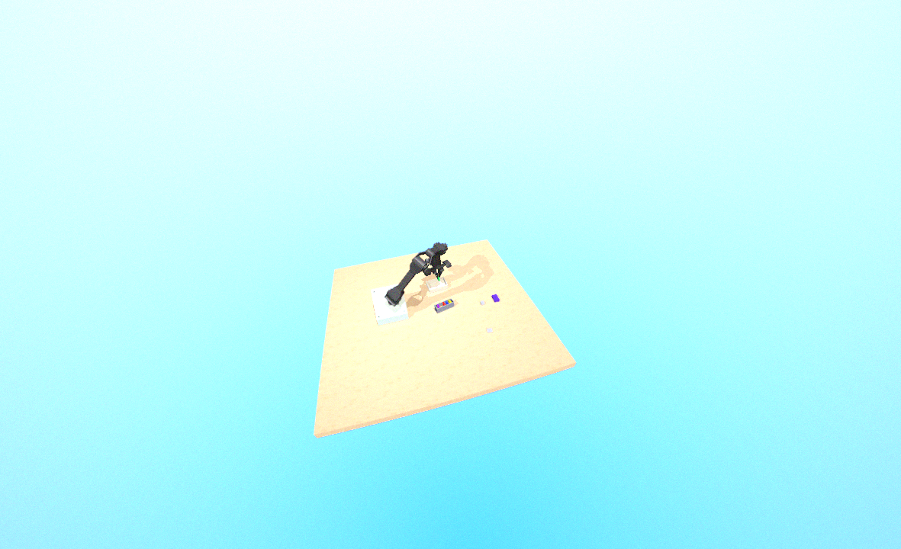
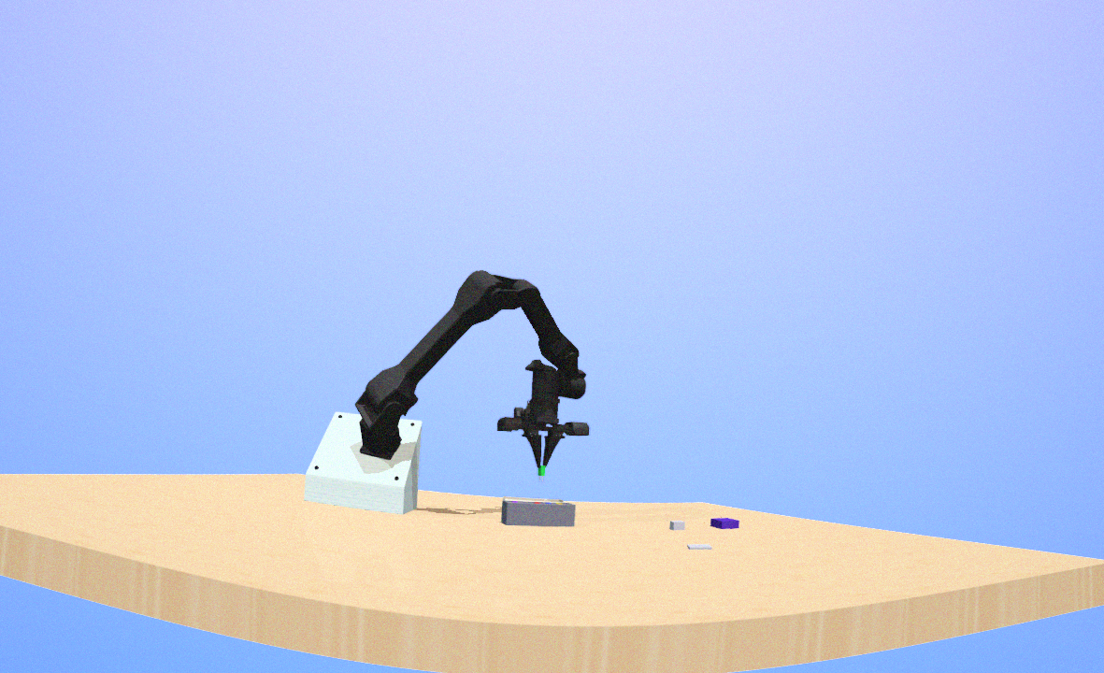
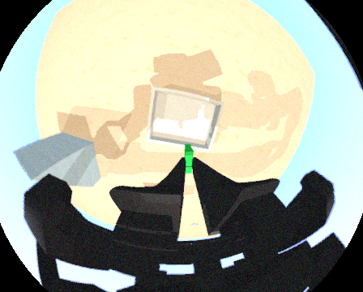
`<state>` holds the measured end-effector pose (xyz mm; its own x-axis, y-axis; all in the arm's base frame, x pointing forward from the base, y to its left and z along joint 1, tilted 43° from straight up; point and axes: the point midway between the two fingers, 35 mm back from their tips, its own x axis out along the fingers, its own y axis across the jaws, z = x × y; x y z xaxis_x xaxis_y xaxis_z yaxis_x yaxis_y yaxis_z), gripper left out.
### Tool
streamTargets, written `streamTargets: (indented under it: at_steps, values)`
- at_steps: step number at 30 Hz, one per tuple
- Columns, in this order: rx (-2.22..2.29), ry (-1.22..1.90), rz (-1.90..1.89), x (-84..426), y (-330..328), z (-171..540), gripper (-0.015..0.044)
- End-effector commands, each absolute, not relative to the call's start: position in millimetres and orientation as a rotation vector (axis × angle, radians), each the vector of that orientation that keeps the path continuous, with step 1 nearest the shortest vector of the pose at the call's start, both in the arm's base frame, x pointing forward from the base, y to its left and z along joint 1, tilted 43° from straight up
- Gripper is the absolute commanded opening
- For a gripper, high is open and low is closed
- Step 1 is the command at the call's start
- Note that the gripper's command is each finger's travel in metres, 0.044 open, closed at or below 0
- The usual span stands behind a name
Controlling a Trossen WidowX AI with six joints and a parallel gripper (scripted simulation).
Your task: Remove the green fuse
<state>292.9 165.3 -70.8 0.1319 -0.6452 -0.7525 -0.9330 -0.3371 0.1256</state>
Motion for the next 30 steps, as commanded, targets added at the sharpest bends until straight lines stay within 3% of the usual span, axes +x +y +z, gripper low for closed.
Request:
streamTargets:
  at_steps: [1, 30]
  values:
    - [-2.036, 1.533, 1.048, 285.9, 179.2, -89.4, 0.0000]
    - [-2.038, 1.537, 1.043, 285.8, 164.6, -126.0, 0.0000]
